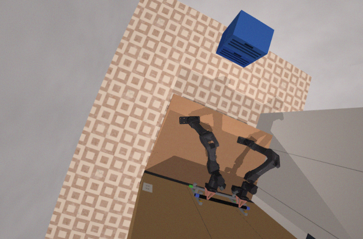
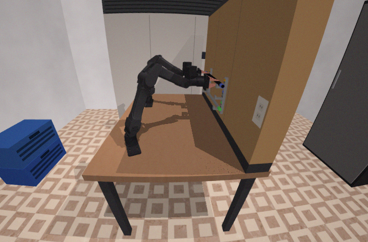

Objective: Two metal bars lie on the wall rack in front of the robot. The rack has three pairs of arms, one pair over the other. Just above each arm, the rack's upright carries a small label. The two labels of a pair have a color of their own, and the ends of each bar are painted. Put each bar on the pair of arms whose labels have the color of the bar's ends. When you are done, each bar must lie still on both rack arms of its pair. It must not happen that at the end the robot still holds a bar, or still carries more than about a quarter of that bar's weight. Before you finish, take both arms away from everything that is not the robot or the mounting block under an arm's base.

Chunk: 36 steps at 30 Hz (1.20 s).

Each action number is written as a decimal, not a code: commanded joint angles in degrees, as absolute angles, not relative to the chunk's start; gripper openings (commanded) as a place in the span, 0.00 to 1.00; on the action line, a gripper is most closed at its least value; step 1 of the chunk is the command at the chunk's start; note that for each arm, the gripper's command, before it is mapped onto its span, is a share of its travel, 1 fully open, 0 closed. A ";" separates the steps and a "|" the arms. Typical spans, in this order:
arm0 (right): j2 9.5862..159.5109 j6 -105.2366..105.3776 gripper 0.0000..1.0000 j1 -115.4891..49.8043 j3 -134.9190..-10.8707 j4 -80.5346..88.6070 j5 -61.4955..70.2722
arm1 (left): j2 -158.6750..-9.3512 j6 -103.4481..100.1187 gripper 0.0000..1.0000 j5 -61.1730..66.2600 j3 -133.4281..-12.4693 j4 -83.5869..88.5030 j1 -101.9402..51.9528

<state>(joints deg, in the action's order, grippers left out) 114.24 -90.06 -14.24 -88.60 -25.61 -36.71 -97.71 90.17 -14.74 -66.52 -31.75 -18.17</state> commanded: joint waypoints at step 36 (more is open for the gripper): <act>113.57 -89.96 0.00 -13.73 -96.76 -16.83 -36.37 | -96.15 90.04 0.00 -14.16 -74.52 -21.81 -17.47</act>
